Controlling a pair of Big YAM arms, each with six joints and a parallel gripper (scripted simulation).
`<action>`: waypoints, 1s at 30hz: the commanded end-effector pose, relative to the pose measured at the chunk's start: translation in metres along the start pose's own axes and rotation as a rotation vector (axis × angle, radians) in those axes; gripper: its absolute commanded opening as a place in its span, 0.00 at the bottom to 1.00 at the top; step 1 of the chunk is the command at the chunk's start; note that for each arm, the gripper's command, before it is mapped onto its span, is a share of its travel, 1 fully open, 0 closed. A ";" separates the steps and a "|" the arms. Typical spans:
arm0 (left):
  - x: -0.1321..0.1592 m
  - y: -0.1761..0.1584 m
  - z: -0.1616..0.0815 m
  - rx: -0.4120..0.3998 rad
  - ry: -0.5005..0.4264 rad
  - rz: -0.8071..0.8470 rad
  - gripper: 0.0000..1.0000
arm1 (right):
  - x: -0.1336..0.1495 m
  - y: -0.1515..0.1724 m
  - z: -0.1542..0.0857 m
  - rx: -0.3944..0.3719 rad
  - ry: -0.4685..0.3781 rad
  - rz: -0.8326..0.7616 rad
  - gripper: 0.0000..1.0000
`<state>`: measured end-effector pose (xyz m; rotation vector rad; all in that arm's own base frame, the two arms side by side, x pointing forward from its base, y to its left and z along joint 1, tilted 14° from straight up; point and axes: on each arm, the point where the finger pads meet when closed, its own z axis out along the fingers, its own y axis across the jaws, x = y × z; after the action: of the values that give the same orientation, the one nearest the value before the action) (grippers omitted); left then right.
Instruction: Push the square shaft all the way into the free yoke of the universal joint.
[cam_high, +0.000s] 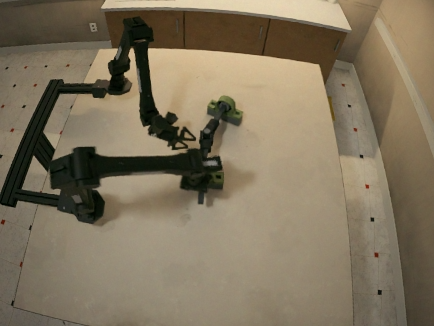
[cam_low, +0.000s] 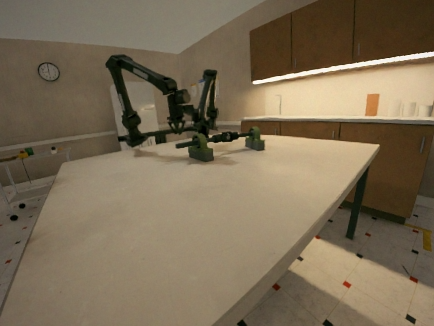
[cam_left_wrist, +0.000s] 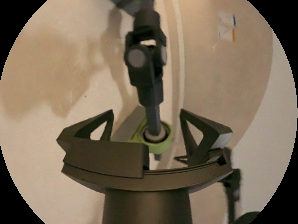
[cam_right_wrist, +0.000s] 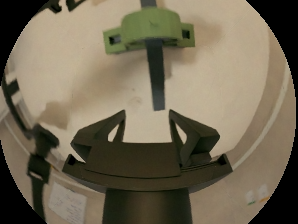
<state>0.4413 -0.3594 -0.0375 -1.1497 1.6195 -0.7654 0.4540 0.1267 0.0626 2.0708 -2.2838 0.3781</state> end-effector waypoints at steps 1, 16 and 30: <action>0.010 -0.063 0.013 0.042 0.024 0.181 1.00 | -0.041 0.013 -0.064 0.178 -0.093 0.144 0.64; 0.029 -0.109 0.027 0.026 0.223 0.806 1.00 | -0.081 0.088 -0.146 0.373 -0.382 0.389 0.64; 0.006 -0.098 0.042 -0.011 0.458 1.411 1.00 | -0.093 0.160 -0.198 0.396 -0.725 0.618 0.64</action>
<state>0.4800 -0.3926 -0.0071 0.1588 2.2961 -0.1139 0.2890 0.2572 0.1909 1.9250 -3.3428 0.2402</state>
